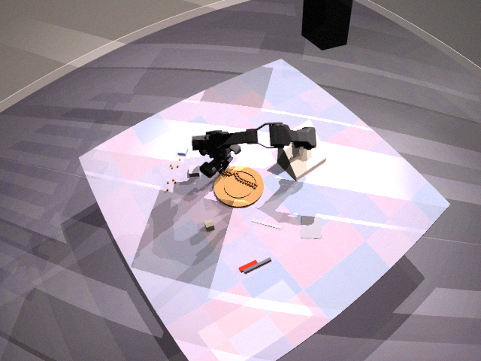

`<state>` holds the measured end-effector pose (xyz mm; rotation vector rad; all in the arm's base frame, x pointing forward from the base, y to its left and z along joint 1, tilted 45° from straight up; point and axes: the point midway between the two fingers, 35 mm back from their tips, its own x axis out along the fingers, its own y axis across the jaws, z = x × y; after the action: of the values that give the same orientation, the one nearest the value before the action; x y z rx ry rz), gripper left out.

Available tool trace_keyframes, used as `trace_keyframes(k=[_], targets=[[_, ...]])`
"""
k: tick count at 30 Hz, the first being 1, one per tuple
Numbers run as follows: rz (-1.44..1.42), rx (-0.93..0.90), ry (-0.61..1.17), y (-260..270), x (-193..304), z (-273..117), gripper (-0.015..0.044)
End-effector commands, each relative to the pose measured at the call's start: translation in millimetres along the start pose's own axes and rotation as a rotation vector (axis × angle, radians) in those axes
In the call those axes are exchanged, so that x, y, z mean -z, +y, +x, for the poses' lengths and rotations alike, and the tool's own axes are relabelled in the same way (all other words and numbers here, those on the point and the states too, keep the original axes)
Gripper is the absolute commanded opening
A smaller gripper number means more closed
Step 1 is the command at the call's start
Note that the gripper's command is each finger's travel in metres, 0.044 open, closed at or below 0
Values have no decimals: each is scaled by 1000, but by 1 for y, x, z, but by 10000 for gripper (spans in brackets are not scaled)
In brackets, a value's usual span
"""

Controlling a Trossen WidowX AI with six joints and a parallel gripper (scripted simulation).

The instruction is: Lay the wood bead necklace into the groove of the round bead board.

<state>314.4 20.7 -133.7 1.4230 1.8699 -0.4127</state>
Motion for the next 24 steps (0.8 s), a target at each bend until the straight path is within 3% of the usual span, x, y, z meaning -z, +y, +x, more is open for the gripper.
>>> trace_keyframes(k=[1,12,24], targets=[[-1,0,1,0,0,0,0],[-1,1,1,0,0,0,0],[6,3,6,-1,1,-25,0]])
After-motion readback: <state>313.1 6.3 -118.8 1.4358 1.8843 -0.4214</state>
